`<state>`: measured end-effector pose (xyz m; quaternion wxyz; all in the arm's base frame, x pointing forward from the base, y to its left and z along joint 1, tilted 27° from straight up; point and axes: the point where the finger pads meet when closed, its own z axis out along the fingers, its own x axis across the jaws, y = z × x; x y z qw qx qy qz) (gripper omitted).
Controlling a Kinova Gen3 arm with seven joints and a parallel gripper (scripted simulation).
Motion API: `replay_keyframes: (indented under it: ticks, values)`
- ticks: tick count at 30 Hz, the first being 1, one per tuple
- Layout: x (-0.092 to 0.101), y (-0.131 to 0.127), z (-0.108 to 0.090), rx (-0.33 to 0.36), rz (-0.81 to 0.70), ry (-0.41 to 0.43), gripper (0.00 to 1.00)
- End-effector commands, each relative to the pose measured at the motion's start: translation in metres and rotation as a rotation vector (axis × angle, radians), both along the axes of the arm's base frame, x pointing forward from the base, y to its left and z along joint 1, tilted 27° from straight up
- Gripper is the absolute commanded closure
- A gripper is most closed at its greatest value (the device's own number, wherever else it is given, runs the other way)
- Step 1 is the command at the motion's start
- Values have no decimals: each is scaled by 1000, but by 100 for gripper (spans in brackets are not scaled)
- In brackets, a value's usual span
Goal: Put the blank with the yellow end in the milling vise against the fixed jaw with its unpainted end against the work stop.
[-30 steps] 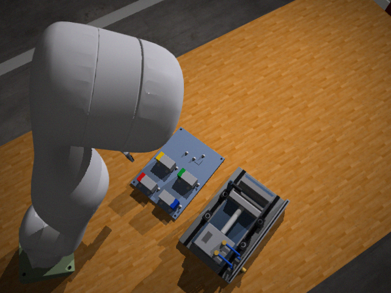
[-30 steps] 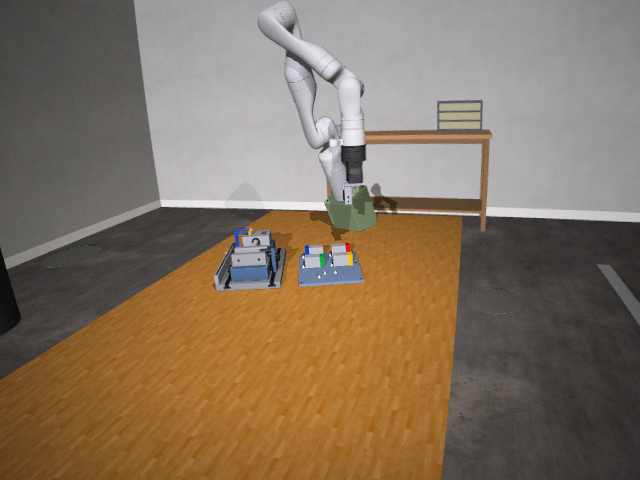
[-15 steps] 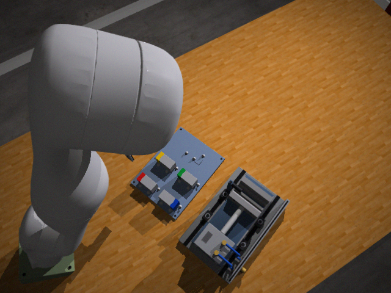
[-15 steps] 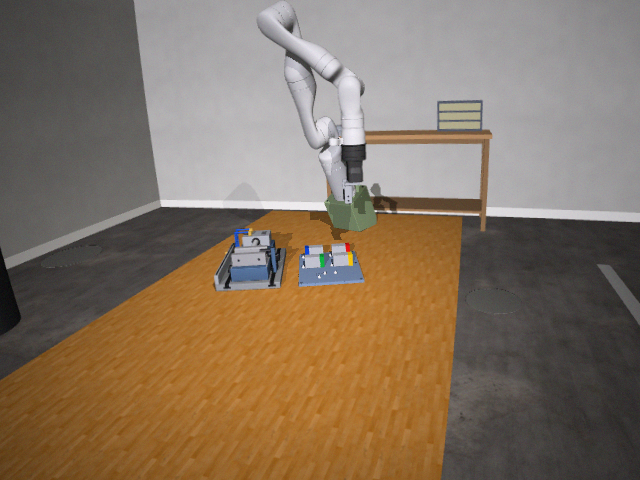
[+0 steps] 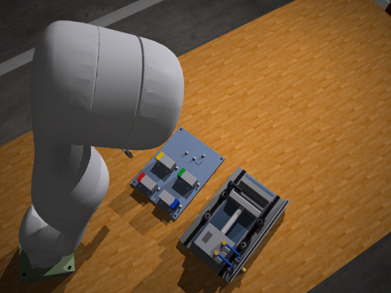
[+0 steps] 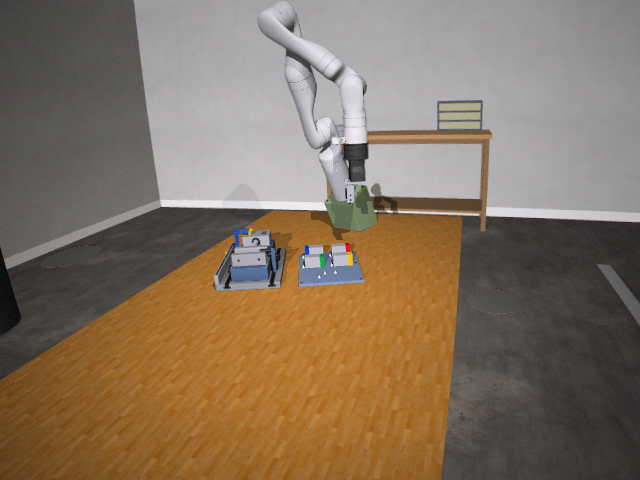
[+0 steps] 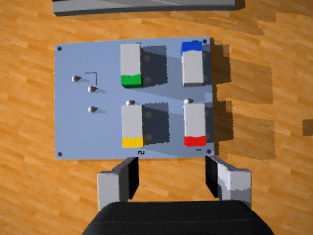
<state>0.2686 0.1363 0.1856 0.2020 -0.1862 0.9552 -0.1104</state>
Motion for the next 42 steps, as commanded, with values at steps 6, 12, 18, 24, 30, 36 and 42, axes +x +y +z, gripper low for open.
replay_keyframes:
  ticks: [6,12,18,24,30,36,42]
  values:
    - [-1,12,-1,-1,4,1,0]
    - [0,12,0,1,3,-1,0]
    - [-1,11,-1,0,4,0,0]
    - [-1,10,-1,-1,4,1,0]
    - [-1,10,-1,0,5,1,0]
    - [-1,9,-1,-1,4,1,0]
    - [-1,8,-1,-1,4,1,0]
